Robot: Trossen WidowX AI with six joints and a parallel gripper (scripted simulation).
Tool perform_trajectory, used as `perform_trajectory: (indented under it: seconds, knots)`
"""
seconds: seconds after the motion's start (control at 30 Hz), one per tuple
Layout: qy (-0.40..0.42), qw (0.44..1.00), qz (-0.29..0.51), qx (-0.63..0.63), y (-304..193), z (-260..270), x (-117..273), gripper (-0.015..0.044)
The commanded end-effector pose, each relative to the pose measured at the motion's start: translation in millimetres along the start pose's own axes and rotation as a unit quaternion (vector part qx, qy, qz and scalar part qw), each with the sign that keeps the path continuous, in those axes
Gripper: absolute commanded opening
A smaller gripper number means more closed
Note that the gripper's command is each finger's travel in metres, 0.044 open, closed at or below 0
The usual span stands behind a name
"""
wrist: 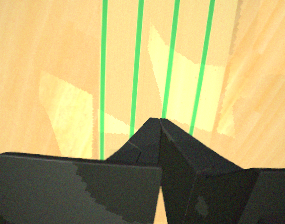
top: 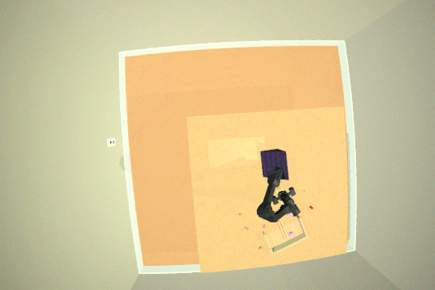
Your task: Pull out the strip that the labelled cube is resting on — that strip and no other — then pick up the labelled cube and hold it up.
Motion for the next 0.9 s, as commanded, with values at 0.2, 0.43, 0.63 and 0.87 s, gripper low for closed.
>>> perform_trajectory:
  seconds: [0.2,0.43,0.63,0.87]
  knots:
    - [0.003,1.0,0.011,0.003,2.3,-0.1,41.5,0.0]
    - [0.003,1.0,0.011,0.01,32.4,0.0,41.6,0.0184]
    - [0.003,1.0,0.01,0.01,58.3,1.2,43.9,0.0341]
    - [0.003,1.0,0.01,0.009,87.5,2.6,46.6,0.044]
Point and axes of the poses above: the point midway between the two fingers, 35 mm back from their tips, its own x axis back along the fingers, its own z axis across the jaws, y = z × x, the point moved 3 cm from there along x, back along the fingers, and after that the axes turned 4 degrees about -x, right-handed, at the moved point
